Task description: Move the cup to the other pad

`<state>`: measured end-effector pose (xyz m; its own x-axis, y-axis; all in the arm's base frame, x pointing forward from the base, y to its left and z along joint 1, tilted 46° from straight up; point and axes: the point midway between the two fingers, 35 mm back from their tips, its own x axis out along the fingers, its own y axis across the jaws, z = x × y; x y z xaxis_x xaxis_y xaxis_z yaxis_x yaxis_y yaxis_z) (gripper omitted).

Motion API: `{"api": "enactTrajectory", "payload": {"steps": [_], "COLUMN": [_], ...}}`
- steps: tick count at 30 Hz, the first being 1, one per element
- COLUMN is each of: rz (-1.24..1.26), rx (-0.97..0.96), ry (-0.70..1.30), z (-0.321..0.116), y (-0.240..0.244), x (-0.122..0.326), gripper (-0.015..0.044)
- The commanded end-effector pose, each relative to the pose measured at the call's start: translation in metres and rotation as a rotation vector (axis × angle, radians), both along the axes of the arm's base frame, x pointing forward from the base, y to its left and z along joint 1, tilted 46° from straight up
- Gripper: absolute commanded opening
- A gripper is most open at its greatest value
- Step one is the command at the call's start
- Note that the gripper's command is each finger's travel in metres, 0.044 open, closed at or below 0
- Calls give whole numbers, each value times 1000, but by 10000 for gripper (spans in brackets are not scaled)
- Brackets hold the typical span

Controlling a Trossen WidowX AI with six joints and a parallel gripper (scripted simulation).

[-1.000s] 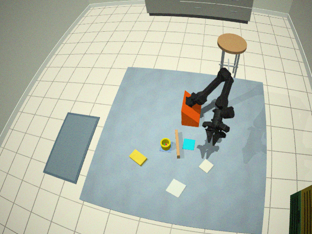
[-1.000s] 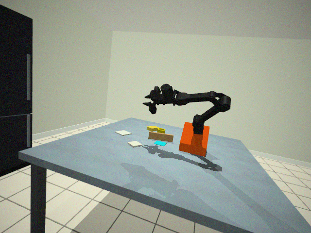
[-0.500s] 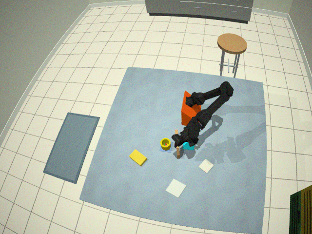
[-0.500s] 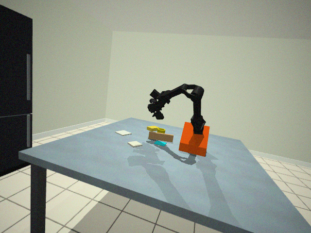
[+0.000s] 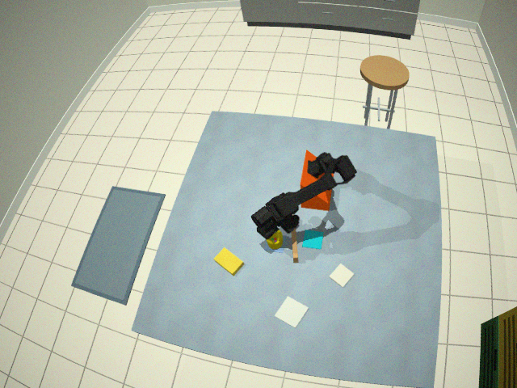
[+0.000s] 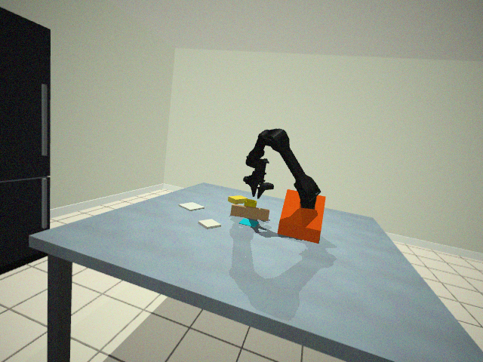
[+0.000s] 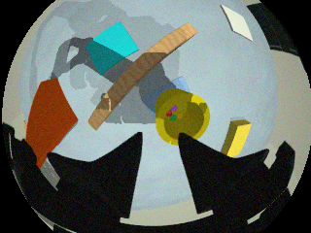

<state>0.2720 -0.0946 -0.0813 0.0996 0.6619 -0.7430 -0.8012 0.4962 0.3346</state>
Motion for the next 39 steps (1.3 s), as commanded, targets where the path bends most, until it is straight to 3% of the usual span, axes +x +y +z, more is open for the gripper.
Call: {"api": "enactTrajectory", "payload": {"steps": [1,39], "rz": [23,23], "rx": [47,48], "ry": [-21,-22], "z": [-2,-41], "y": [2,38], "x": [-1,7], "gripper": [167,167]}}
